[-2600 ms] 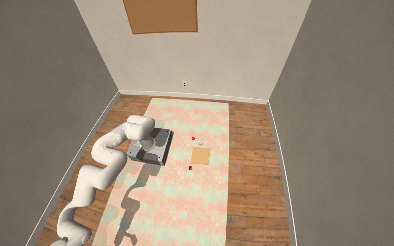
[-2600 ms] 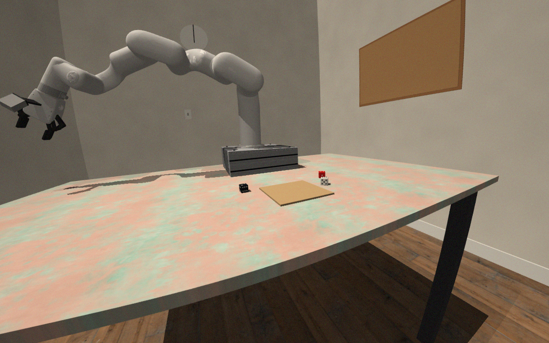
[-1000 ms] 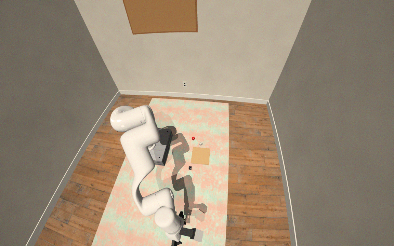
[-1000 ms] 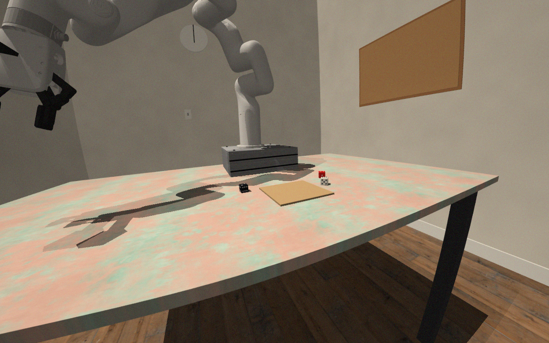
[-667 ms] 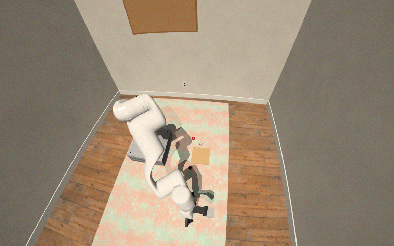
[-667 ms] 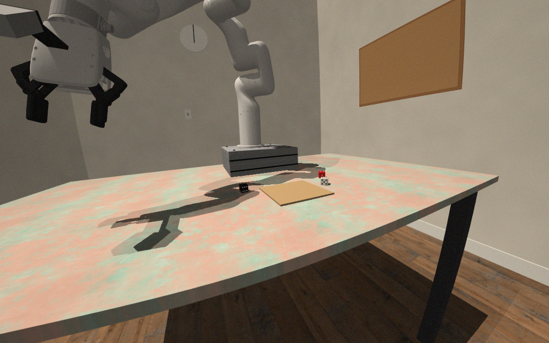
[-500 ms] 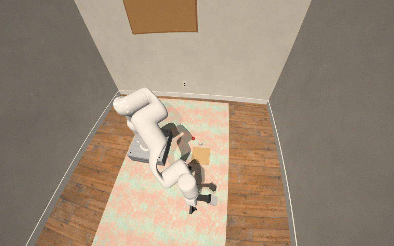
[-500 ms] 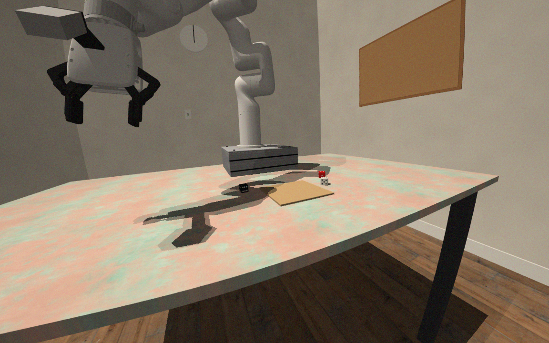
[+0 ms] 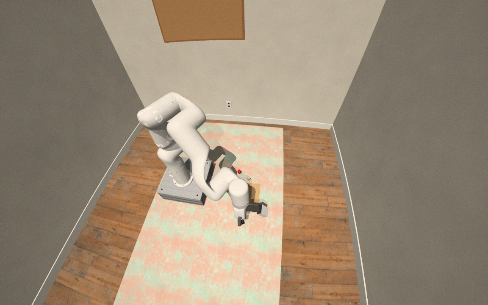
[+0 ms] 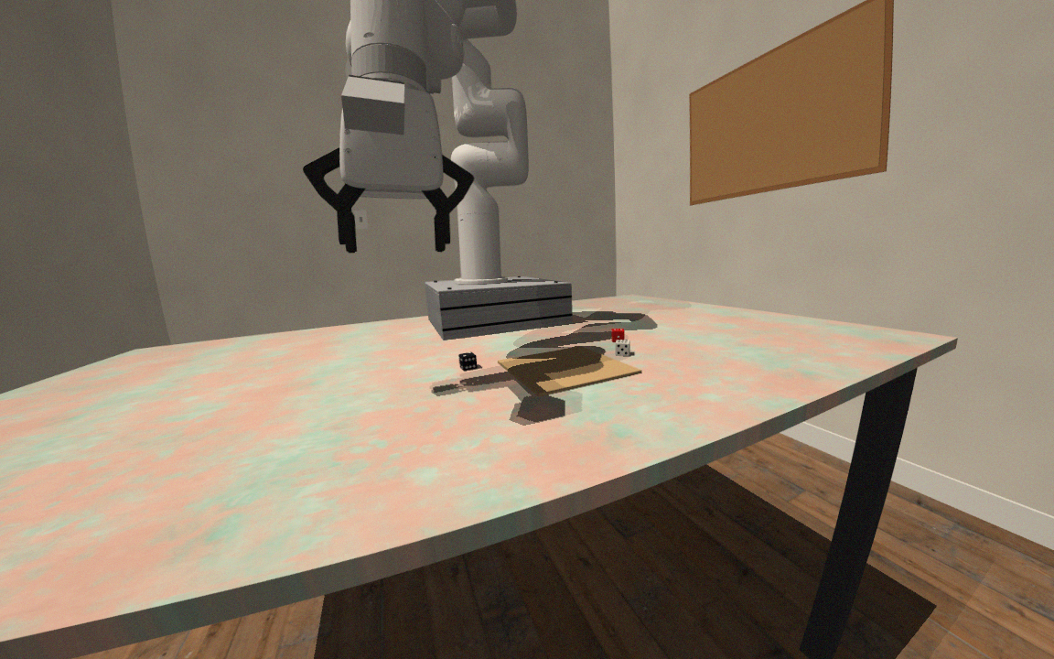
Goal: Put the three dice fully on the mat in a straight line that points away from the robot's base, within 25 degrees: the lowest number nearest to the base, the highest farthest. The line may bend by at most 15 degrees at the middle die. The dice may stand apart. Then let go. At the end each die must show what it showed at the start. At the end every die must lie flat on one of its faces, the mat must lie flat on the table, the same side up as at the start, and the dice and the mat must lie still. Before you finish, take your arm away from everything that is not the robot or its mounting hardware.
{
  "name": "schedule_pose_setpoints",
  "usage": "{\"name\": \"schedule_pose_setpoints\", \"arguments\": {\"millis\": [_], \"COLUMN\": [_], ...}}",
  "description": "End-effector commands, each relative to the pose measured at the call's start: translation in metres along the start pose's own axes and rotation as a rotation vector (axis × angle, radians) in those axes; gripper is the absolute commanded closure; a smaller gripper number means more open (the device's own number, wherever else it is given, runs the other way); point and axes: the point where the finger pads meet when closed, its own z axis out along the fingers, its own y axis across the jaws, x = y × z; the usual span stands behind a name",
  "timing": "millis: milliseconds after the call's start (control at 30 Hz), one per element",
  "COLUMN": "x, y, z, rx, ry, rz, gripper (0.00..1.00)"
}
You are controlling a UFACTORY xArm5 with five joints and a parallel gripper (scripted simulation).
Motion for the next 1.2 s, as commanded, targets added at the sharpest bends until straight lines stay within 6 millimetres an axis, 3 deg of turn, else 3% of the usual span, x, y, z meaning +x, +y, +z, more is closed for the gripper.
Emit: {"name": "schedule_pose_setpoints", "arguments": {"millis": [0,100,267,833,967,1167], "x": [-0.017,-0.028,-0.035,-0.035,-0.035,-0.036], "y": [-0.048,-0.068,-0.079,-0.081,-0.082,-0.086], "z": [0.000,0.003,0.004,0.006,0.022,0.069], "rx": [0.012,0.019,0.022,0.022,0.022,0.023], "ry": [-0.018,-0.032,-0.041,-0.042,-0.042,-0.042], "rz": [-0.001,-0.003,-0.004,-0.004,-0.004,-0.004], "gripper": [0.00,0.00,0.00,0.00,0.00,0.00]}}
